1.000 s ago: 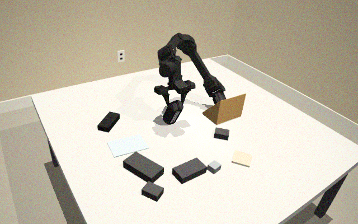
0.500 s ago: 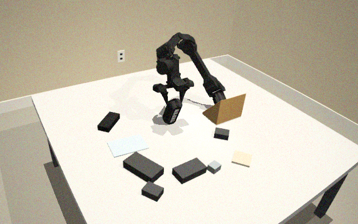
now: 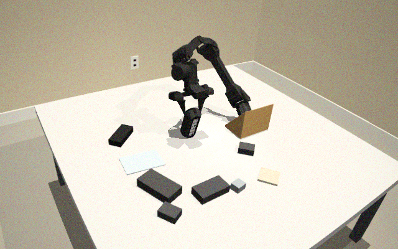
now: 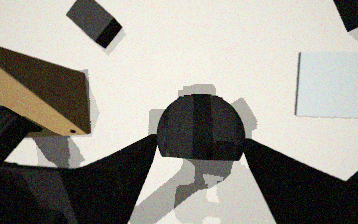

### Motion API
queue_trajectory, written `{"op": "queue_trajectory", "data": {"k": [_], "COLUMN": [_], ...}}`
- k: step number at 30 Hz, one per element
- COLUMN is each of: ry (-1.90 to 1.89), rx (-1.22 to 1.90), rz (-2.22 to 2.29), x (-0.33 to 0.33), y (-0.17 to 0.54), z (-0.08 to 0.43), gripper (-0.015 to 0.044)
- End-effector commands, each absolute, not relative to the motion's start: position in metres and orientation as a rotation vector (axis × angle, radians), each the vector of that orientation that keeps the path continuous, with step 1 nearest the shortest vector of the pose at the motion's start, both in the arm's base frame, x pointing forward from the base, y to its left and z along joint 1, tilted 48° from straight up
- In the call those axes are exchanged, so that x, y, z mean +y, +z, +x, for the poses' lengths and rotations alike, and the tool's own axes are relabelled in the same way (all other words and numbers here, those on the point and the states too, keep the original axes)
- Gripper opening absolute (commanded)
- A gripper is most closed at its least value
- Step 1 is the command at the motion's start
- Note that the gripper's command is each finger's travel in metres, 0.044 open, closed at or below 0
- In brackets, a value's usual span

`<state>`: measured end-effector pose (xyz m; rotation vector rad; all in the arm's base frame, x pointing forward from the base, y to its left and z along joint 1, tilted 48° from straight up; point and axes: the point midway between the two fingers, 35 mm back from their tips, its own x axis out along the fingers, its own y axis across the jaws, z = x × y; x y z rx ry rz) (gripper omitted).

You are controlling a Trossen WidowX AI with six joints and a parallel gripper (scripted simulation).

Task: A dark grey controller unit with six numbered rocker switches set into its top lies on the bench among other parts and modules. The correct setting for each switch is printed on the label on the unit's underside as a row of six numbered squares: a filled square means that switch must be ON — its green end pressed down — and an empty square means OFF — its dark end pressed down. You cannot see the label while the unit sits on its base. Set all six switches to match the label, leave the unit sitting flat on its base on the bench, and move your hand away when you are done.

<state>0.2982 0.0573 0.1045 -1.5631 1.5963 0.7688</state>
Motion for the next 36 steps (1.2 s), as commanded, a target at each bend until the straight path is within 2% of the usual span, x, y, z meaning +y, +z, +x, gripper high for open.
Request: {"op": "queue_trajectory", "data": {"k": [1, 36], "ry": [0.754, 0.706], "rx": [1.617, 1.668], "rz": [-1.57, -1.613], "x": [0.049, 0.034], "y": [0.108, 0.126], "z": [0.298, 0.295], "gripper": [0.0335, 0.0337]}}
